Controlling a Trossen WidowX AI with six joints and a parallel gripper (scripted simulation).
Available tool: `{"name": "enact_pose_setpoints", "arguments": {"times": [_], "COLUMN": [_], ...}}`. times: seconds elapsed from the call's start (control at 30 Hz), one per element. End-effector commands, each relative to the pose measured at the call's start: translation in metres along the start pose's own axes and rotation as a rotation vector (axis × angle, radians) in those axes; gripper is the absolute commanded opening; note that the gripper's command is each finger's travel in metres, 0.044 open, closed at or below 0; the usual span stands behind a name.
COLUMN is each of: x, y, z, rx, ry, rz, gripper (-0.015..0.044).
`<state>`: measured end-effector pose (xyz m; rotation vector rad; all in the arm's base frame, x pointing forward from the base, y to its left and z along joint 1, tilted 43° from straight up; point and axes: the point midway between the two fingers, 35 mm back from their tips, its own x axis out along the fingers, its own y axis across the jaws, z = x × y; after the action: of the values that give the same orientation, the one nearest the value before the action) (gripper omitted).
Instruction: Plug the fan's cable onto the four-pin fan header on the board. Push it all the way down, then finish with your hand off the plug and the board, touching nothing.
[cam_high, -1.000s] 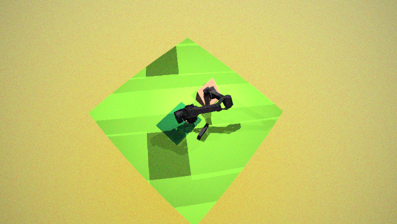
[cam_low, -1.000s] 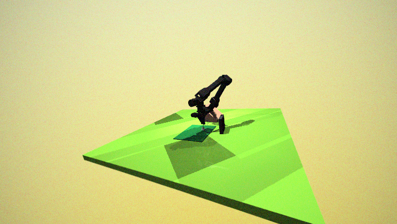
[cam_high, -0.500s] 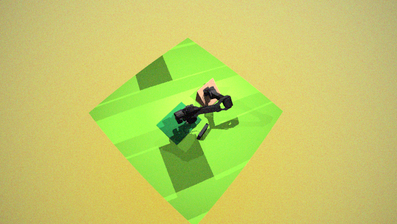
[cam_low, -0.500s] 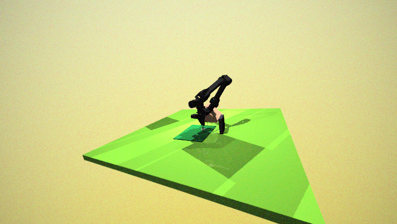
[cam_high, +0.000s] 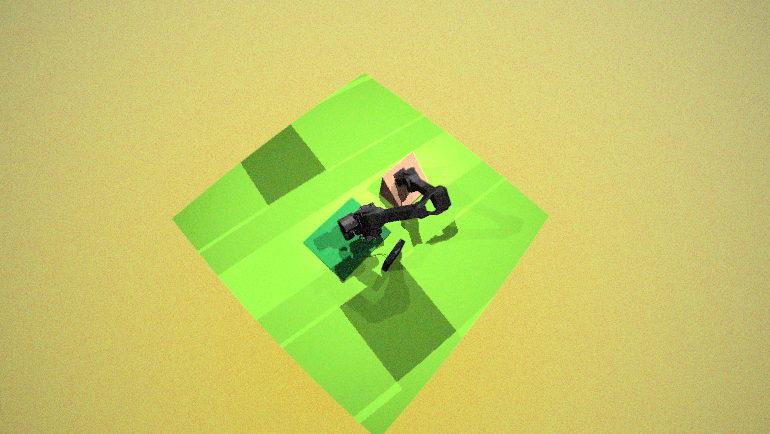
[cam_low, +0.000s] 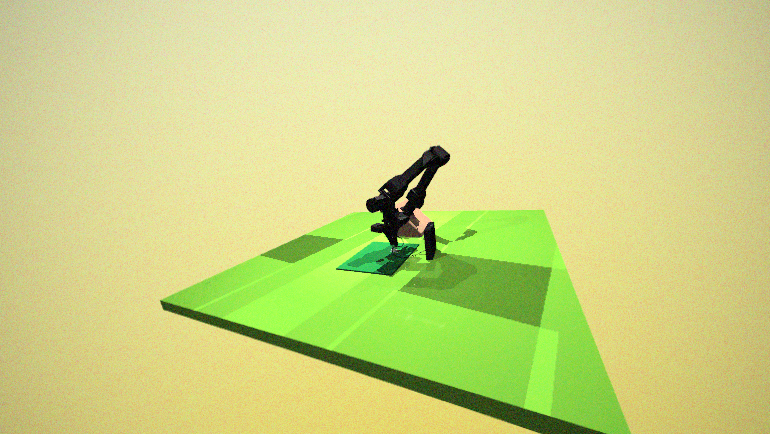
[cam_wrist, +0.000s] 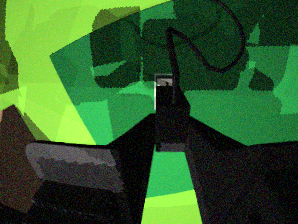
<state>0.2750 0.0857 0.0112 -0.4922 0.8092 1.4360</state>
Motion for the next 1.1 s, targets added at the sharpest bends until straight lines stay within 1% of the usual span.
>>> {"name": "enact_pose_setpoints", "arguments": {"times": [0.0,1.07], "x": [0.0005,0.0054], "y": [-0.0003,-0.0001], "z": [0.0014,0.0016], "rx": [0.006,0.008], "ry": [-0.006,-0.006], "rz": [0.000,0.001], "gripper": [0.0000,0.0000]}}
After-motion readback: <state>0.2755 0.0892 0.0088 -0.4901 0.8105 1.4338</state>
